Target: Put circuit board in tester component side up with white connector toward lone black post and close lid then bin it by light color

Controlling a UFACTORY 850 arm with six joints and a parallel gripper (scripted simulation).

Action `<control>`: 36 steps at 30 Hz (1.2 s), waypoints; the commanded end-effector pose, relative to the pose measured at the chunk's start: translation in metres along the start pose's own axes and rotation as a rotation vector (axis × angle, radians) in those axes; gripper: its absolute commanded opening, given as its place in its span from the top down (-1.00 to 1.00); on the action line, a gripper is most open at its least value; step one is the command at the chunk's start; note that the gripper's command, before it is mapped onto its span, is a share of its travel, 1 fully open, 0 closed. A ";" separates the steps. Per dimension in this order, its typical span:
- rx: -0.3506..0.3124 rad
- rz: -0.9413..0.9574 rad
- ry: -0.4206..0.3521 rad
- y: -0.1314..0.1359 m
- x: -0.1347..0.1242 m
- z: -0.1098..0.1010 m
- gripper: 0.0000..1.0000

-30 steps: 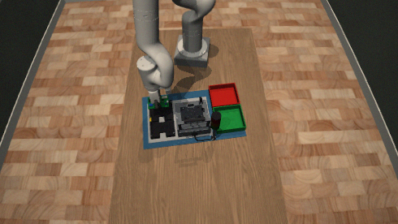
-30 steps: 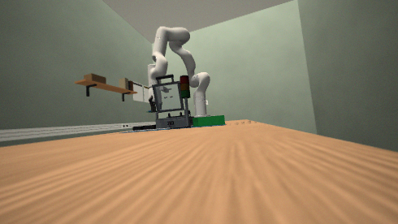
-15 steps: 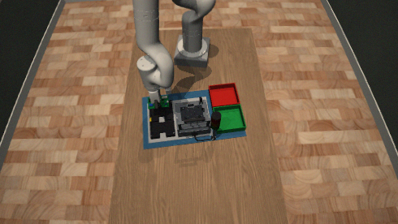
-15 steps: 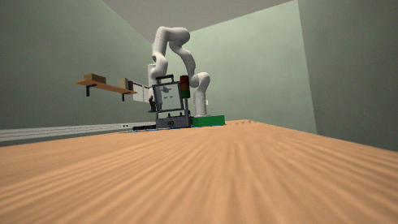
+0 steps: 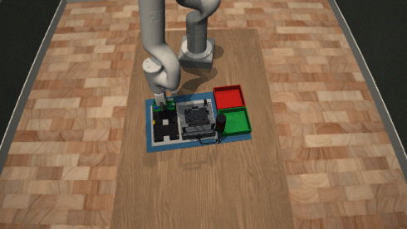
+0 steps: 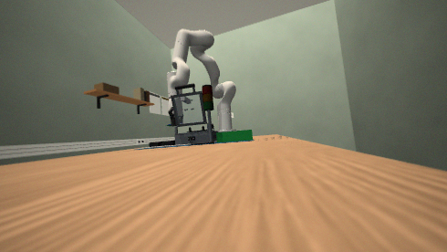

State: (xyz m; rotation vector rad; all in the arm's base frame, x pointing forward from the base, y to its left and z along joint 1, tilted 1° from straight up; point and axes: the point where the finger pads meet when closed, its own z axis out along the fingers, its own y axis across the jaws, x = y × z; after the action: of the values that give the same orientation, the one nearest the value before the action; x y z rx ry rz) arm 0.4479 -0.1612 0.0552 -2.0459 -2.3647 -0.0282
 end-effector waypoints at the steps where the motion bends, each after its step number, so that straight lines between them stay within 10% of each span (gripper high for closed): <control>1: -0.001 0.000 -0.001 0.003 0.006 -0.001 -0.58; 36: -0.001 0.000 -0.001 0.036 0.103 -0.008 -0.58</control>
State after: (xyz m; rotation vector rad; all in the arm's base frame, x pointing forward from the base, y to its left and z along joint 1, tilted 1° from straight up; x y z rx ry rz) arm 0.4658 -0.0647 0.0641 -2.0451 -2.3647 -0.0299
